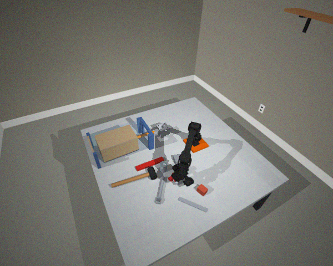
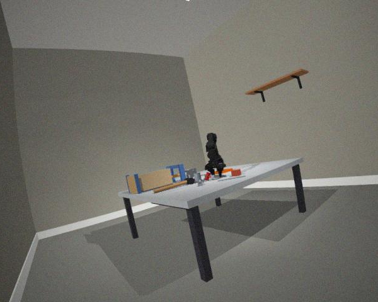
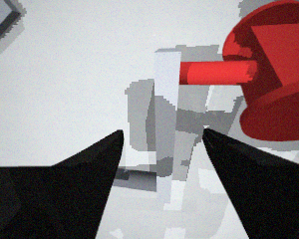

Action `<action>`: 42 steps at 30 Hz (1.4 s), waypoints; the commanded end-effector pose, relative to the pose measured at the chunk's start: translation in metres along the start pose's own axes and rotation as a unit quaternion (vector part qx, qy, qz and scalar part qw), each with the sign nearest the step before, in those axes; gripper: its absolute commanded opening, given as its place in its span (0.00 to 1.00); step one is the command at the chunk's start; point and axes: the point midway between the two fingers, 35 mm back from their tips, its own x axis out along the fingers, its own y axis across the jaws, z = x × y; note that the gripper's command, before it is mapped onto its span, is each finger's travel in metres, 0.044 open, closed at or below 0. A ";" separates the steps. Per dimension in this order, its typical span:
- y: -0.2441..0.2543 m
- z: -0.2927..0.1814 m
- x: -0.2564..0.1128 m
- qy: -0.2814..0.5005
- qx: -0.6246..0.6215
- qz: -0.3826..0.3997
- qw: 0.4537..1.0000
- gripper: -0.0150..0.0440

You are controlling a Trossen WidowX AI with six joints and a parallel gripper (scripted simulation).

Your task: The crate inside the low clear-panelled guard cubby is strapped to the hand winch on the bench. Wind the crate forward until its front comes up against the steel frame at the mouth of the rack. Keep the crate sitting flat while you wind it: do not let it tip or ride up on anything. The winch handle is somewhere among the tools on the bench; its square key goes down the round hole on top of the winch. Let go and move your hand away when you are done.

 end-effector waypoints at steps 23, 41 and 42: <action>0.000 0.000 0.000 0.000 0.000 0.000 1.000 0.51; 0.000 0.000 0.000 0.000 0.000 0.000 1.000 0.31; 0.000 0.000 0.000 0.000 0.000 0.000 1.000 0.27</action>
